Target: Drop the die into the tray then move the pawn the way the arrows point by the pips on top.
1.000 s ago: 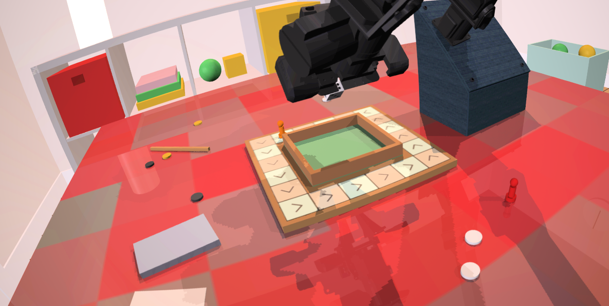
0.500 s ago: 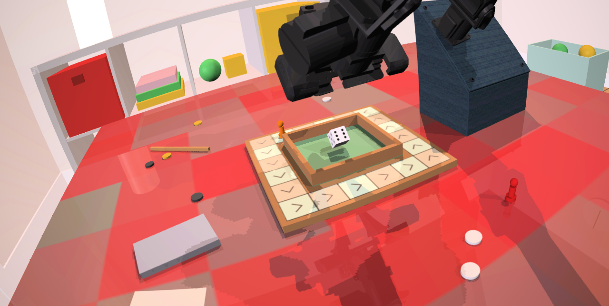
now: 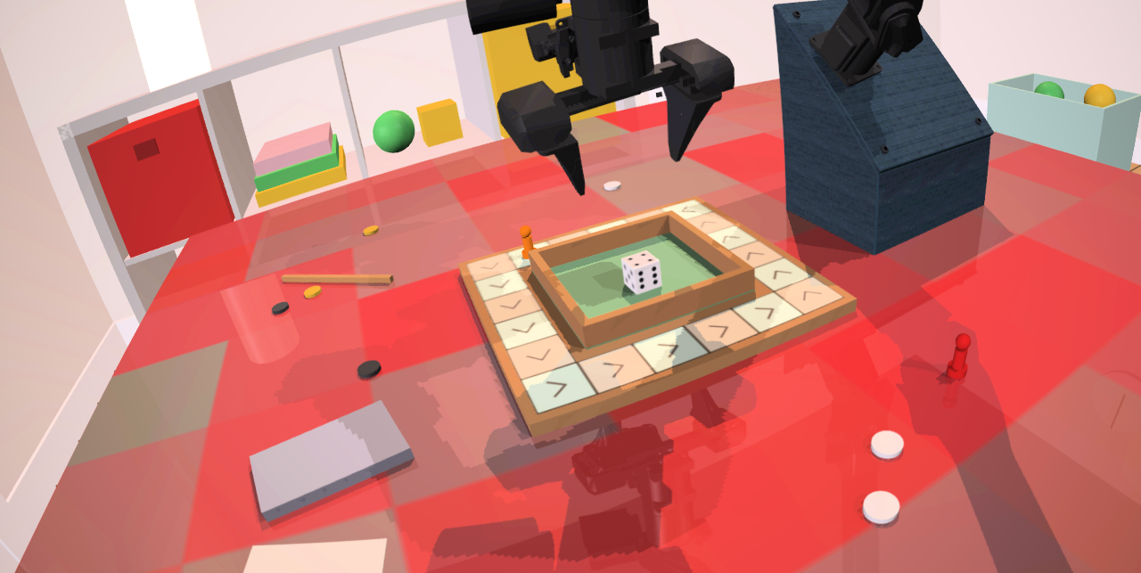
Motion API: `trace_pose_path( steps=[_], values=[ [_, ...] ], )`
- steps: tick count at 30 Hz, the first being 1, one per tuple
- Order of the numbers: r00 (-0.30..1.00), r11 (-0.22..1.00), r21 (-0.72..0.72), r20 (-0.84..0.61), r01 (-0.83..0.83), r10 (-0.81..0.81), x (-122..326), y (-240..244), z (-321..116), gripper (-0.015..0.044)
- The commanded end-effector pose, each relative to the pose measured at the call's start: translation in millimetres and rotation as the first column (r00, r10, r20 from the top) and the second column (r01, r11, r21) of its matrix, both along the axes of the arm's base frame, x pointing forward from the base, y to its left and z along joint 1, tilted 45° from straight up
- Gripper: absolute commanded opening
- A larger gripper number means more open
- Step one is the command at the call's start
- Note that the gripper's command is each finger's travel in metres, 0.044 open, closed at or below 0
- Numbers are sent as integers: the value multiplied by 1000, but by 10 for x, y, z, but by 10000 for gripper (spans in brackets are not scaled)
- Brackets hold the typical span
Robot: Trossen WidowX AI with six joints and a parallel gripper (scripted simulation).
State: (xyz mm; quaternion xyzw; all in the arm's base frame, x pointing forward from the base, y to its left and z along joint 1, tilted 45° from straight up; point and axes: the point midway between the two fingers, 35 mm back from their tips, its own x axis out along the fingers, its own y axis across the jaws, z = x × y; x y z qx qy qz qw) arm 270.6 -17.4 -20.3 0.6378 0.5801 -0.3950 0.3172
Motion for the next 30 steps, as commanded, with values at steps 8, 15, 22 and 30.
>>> trace_pose_path(
  steps=[8,15,22,30],
  values=[
    [988,983,162,142,-84,61,63,-77,-106,361],
    [701,819,-21,506,-573,503,301,-289,-333,200],
    [125,467,-368,663,-804,738,492,-500,-612,200],
    [-527,57,-748,518,-662,674,624,-715,-959,200]
  ],
)
